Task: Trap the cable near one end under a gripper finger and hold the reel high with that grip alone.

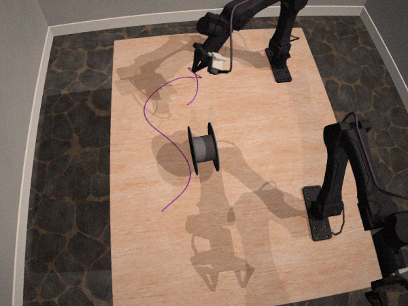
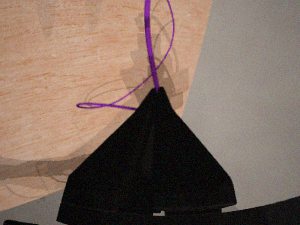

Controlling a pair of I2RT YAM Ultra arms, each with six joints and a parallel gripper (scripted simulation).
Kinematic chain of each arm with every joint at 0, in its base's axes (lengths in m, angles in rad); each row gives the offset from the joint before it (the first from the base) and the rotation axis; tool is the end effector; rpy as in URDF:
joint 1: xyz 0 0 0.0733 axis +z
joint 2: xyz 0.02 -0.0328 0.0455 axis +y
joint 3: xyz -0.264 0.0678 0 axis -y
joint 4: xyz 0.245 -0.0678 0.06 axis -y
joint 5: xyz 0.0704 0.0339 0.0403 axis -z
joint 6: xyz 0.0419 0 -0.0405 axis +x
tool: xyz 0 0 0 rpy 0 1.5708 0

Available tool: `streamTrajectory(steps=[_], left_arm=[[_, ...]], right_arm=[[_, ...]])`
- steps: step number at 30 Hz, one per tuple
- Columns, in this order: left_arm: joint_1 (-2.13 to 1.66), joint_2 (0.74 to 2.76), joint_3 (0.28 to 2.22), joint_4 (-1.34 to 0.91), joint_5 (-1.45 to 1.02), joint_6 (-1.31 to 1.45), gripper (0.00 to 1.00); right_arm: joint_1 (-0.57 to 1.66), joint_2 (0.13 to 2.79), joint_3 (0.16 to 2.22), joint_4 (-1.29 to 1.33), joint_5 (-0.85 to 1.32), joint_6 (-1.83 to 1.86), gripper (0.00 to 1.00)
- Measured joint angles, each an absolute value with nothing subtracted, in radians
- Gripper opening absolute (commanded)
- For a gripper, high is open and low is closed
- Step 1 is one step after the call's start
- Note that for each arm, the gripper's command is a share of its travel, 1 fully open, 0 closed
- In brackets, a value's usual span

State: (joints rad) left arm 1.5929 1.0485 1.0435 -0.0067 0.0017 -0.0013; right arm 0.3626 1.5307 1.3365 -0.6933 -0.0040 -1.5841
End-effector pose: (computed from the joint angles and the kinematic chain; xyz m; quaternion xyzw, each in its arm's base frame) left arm -0.0065 0.2458 0.4049 -0.5084 0.4974 0.5018 0.4923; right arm 0.3101 0.1190 0.3070 -0.7794 0.5295 -0.1906 0.2756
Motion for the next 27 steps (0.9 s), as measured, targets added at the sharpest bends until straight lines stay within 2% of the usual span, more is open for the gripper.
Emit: streamTrajectory(steps=[17,27], left_arm=[[1.593,1.048,1.044,-0.007,0.002,-0.001,1.0],[1.593,1.048,1.044,-0.007,0.002,-0.001,1.0]], right_arm=[[0.343,1.542,1.334,-0.684,-0.033,-1.617,0.0],[0.297,1.613,1.41,-0.687,-0.1,-1.7,0.0]])
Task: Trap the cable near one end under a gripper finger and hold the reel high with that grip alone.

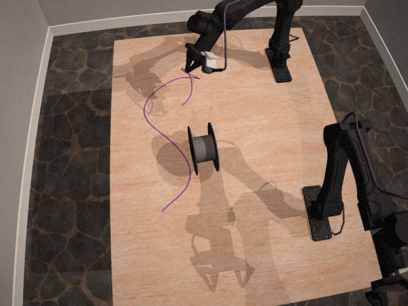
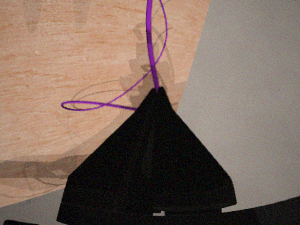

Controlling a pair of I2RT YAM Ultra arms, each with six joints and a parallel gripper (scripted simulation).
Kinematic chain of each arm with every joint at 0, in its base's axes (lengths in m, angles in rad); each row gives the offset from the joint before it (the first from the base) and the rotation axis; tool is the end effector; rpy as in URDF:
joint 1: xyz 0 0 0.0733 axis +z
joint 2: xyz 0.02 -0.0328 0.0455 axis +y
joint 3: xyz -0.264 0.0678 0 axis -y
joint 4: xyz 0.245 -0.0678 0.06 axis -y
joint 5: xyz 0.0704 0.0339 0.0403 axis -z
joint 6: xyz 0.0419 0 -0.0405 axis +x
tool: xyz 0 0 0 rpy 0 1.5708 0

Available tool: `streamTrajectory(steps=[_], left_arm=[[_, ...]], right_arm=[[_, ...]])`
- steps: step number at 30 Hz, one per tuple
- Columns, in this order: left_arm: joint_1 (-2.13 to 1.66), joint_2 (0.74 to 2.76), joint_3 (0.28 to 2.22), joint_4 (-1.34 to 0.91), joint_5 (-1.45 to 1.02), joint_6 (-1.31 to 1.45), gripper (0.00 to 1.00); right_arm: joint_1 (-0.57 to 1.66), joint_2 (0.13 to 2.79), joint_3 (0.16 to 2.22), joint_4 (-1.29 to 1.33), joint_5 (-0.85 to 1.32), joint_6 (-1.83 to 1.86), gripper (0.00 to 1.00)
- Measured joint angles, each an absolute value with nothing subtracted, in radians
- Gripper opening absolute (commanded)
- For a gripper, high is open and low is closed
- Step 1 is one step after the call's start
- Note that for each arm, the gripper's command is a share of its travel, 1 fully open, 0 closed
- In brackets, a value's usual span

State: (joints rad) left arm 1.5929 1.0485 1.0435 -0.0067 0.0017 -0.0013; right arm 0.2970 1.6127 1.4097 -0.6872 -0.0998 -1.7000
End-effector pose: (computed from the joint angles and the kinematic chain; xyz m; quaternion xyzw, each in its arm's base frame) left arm -0.0065 0.2458 0.4049 -0.5084 0.4974 0.5018 0.4923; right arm 0.3365 0.1085 0.3047 -0.8005 0.4959 -0.1792 0.2850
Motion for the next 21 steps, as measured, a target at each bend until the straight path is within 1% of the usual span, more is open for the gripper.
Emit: streamTrajectory(steps=[9,21], left_arm=[[1.593,1.048,1.044,-0.007,0.002,-0.001,1.0],[1.593,1.048,1.044,-0.007,0.002,-0.001,1.0]], right_arm=[[0.265,1.663,1.467,-0.701,-0.176,-1.794,0.0],[0.255,1.668,1.479,-0.717,-0.217,-1.848,0.0]])
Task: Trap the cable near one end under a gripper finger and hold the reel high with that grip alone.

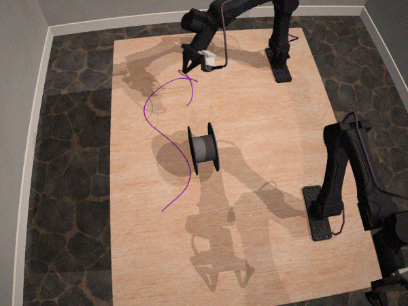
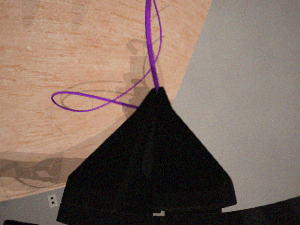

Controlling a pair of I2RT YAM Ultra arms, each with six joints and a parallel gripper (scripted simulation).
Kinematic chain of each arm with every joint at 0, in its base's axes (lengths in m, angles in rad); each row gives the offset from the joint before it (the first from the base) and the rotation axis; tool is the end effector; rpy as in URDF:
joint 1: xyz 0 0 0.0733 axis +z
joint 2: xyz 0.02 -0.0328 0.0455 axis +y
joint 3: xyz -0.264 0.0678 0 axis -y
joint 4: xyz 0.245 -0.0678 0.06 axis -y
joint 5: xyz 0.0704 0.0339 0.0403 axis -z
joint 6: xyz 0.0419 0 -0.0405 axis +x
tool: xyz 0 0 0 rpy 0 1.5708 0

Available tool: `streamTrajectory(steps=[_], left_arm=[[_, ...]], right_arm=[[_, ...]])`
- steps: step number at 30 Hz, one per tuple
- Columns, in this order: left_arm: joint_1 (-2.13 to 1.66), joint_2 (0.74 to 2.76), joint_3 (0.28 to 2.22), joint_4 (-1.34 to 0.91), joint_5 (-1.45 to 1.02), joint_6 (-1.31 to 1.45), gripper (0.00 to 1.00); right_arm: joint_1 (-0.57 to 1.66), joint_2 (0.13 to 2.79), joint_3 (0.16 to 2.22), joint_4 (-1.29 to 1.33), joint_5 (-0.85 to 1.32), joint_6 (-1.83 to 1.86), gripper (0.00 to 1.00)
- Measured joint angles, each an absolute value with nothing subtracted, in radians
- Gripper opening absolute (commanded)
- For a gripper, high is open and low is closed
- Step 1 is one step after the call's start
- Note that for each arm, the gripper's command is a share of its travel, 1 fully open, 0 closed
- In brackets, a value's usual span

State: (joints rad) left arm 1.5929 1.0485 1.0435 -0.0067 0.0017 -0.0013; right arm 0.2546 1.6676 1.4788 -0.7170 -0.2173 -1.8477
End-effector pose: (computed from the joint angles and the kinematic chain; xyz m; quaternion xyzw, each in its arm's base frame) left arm -0.0065 0.2458 0.4049 -0.5084 0.4974 0.5018 0.4923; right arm 0.3516 0.1020 0.3068 -0.8332 0.4359 -0.1603 0.3001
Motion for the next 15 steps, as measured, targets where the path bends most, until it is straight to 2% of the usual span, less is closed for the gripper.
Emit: streamTrajectory(steps=[15], left_arm=[[1.593,1.048,1.044,-0.007,0.002,-0.001,1.0]], right_arm=[[0.249,1.67,1.472,-0.72,-0.226,-1.856,0.0]])
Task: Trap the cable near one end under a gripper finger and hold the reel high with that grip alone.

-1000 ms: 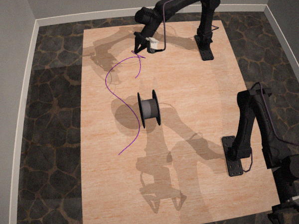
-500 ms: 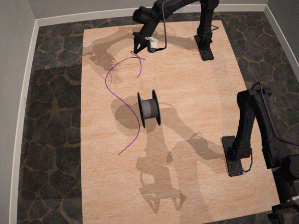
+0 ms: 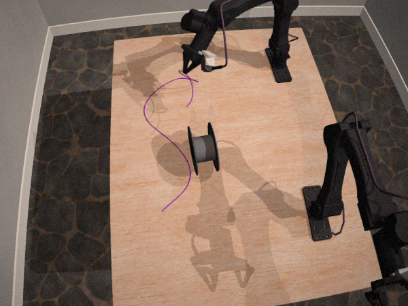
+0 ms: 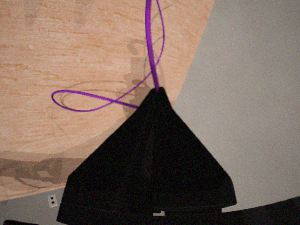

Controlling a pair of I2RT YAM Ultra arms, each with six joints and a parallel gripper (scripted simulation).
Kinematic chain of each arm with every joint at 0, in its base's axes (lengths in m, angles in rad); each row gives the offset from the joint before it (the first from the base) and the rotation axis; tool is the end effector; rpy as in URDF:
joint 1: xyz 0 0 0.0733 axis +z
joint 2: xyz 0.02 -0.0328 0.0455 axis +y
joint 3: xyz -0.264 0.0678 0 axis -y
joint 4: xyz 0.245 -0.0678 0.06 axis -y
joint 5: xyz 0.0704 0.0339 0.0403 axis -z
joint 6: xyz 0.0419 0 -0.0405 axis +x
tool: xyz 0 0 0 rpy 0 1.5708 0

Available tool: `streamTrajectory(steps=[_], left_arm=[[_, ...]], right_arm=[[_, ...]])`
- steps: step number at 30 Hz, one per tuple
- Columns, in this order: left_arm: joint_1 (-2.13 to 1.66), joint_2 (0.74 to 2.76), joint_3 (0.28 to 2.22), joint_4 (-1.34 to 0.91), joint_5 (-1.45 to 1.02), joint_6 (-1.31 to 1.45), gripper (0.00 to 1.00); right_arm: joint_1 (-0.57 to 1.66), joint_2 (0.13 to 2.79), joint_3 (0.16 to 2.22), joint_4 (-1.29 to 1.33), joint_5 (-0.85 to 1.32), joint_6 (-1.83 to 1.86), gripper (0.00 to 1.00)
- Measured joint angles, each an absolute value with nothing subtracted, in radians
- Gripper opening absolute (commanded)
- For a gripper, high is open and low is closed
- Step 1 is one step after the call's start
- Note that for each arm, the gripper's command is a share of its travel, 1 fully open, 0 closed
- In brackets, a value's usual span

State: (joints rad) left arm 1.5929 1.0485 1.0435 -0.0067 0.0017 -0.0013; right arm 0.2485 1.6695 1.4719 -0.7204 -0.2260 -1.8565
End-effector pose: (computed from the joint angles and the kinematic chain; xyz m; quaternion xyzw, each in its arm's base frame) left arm -0.0065 0.2458 0.4049 -0.5084 0.4974 0.5018 0.4923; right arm 0.3516 0.1000 0.3038 -0.8355 0.4348 -0.1553 0.2980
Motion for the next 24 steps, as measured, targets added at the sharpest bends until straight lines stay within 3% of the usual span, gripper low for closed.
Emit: streamTrajectory(steps=[24], left_arm=[[1.593,1.048,1.044,-0.007,0.002,-0.001,1.0]], right_arm=[[0.241,1.674,1.482,-0.722,-0.242,-1.877,0.0]])
